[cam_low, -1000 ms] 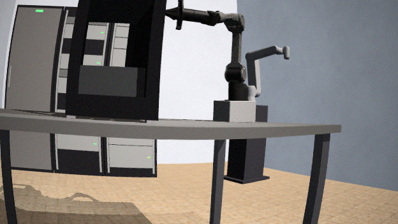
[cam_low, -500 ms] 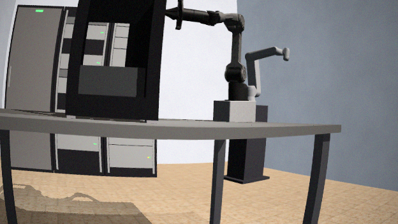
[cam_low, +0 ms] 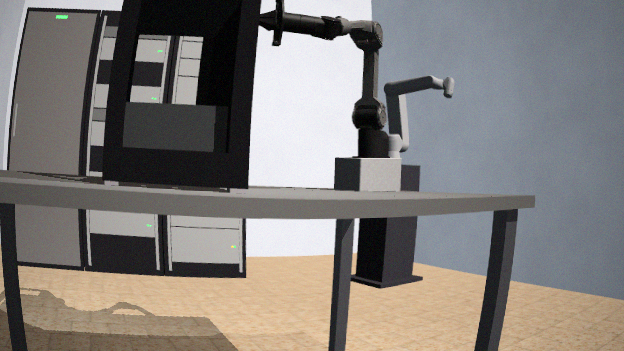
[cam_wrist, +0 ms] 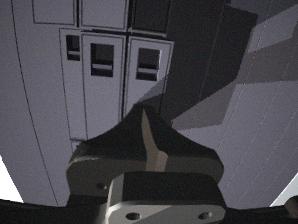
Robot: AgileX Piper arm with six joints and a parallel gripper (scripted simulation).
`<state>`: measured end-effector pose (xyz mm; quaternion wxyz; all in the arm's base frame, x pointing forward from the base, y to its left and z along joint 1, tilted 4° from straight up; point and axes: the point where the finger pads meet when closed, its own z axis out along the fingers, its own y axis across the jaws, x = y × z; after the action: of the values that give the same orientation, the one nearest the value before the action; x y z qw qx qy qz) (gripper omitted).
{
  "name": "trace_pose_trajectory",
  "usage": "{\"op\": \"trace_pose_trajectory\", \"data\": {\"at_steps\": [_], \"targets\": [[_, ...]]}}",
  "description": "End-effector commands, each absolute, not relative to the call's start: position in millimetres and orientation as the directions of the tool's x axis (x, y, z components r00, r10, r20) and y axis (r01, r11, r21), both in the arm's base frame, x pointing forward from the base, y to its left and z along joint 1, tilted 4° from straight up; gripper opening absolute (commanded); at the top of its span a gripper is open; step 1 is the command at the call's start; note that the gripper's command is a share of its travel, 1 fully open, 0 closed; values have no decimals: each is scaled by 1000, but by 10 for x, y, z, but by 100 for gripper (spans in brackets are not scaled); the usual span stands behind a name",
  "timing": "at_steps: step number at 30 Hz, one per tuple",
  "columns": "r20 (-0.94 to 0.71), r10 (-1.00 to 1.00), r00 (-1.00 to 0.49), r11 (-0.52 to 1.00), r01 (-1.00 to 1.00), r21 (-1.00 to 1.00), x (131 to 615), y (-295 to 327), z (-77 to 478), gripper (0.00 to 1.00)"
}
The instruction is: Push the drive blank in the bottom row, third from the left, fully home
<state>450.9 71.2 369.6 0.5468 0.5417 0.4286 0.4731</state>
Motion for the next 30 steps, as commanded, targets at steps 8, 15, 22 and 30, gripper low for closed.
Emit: {"op": "trace_pose_trajectory", "data": {"at_steps": [8,15,22,30], "targets": [[44,982,184,-34,-55,998,4595,702,3702,0],[44,982,184,-34,-55,998,4616,698,3702,0],[44,982,184,-34,-55,998,4637,695,3702,0],[44,982,184,-34,-55,998,4715,682,3702,0]]}}
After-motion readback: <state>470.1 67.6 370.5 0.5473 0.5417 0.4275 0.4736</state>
